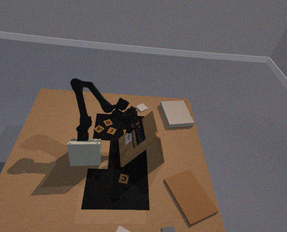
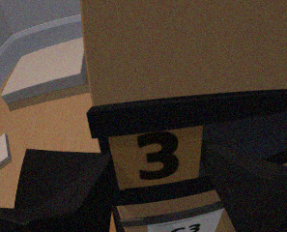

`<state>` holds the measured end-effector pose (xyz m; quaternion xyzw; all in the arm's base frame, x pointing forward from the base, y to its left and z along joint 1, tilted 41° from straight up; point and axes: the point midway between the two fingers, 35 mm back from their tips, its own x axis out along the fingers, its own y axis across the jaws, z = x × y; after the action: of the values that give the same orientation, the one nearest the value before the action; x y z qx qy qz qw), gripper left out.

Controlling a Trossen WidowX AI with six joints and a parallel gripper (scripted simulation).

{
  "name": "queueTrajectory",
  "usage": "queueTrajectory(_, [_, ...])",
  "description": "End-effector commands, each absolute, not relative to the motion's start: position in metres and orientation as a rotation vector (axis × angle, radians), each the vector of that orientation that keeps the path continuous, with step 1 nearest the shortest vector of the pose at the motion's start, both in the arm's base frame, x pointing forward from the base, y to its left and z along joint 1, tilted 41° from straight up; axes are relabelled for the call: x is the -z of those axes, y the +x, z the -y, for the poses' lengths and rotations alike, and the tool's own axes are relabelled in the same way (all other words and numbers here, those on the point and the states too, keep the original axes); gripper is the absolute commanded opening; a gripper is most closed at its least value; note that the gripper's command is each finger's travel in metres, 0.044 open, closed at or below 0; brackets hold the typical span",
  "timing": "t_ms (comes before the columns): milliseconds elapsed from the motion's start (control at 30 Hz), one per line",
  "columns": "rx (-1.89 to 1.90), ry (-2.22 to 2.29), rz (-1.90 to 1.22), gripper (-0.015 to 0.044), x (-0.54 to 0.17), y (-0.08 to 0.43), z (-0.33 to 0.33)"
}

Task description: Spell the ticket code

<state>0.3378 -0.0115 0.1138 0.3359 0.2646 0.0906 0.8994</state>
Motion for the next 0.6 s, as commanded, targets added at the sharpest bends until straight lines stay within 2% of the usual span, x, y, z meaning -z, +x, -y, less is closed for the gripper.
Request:
queueTrajectory(0, [-0.192,0.693,-0.554,0.0000,-0.1089,0.3365,0.0126])
queueTrajectory(567, [-0.192,0.693,-0.554,0.0000,-0.1009,0.3359,0.0209])
